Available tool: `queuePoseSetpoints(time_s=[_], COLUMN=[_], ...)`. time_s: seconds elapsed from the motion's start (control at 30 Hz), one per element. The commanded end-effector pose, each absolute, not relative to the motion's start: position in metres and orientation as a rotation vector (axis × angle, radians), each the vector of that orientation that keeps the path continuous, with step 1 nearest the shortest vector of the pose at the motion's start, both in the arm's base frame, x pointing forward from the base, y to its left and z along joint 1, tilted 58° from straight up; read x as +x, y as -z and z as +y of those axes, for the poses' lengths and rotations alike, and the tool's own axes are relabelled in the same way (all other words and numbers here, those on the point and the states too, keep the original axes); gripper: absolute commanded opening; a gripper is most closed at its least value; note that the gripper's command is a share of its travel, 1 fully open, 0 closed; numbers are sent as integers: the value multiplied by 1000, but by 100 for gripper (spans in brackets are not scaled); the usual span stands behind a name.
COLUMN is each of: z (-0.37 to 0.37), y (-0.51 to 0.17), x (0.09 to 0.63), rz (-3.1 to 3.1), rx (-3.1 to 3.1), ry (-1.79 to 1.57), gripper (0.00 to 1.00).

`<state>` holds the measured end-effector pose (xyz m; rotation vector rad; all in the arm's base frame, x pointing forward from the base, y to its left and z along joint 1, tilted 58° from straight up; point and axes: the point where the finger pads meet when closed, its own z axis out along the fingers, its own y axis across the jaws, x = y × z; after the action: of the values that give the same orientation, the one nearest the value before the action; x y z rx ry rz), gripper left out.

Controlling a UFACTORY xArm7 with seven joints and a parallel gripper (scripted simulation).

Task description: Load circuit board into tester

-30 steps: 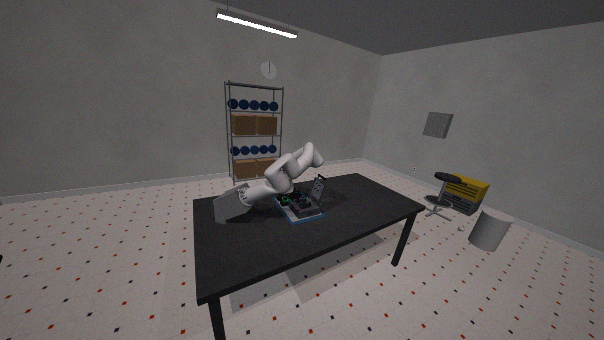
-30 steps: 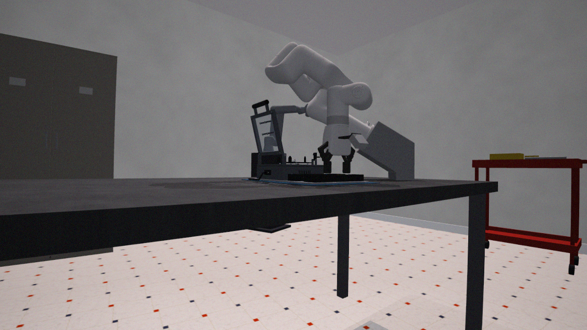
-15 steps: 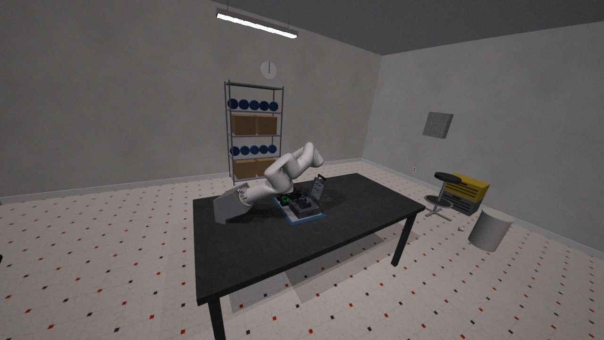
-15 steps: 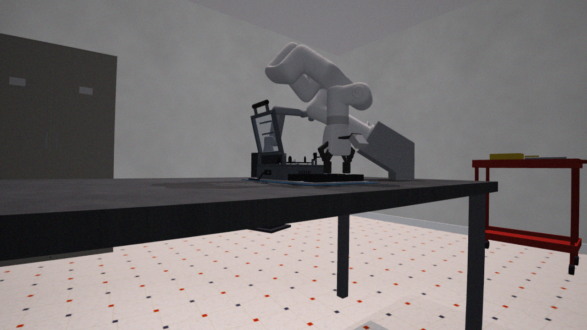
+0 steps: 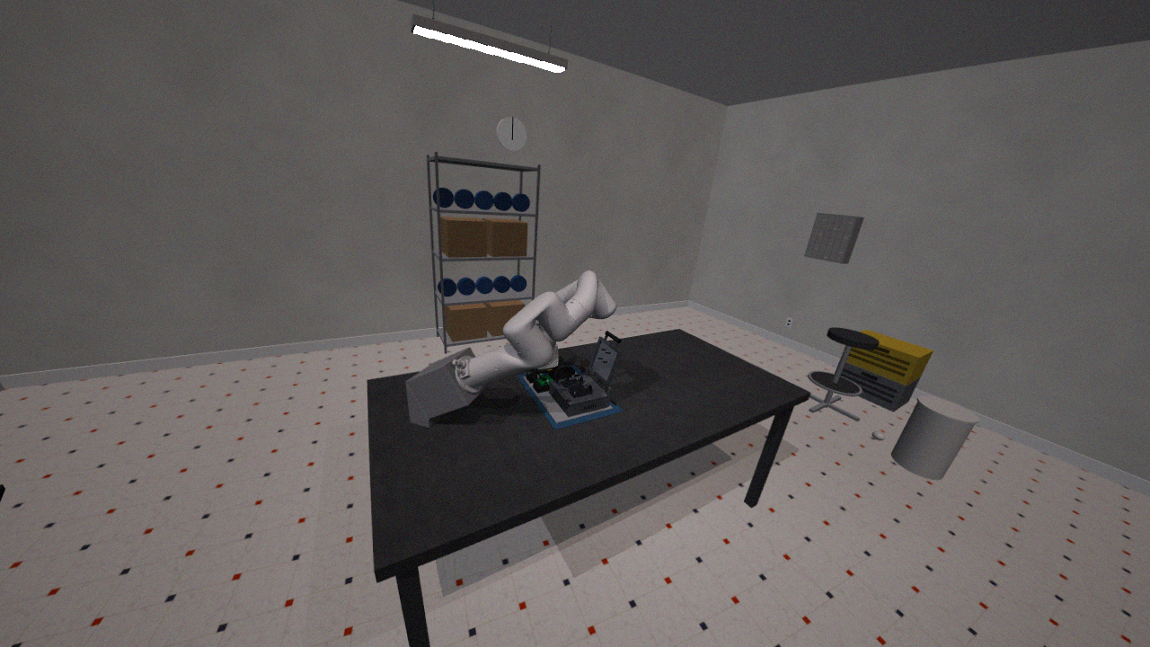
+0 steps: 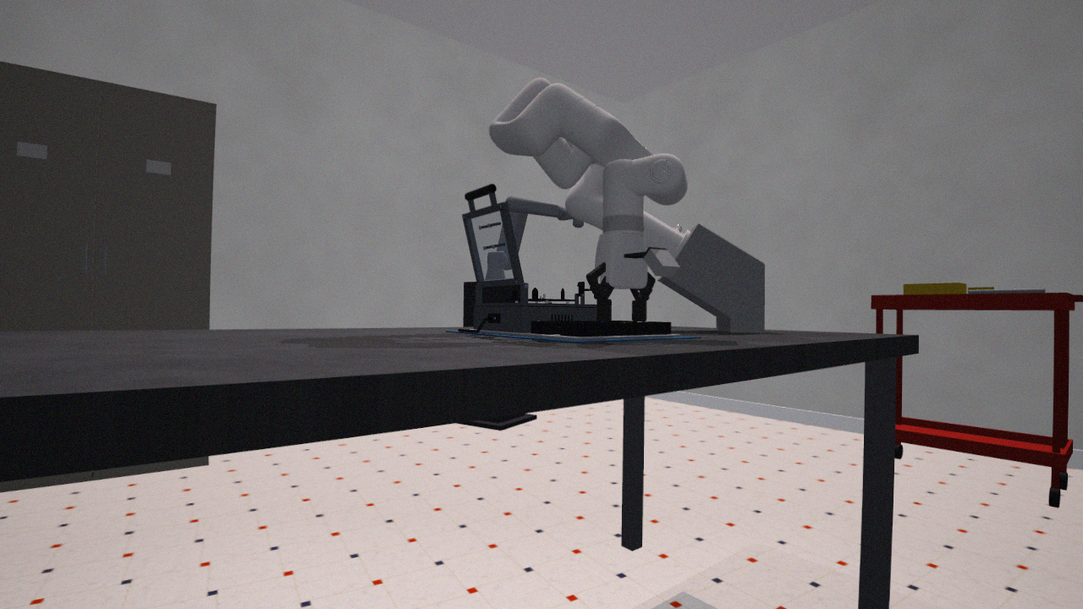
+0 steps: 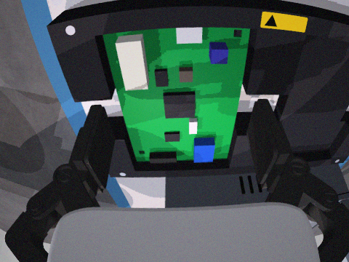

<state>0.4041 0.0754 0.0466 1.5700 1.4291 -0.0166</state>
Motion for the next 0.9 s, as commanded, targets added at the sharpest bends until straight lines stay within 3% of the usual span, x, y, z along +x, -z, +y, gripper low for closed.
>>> queuePoseSetpoints(time_s=[0.0, 0.87], z=[77, 69], y=[-46, -40], x=[405, 411], rz=[1432, 1432], rx=[1569, 1569], ry=[13, 13], gripper=[100, 100])
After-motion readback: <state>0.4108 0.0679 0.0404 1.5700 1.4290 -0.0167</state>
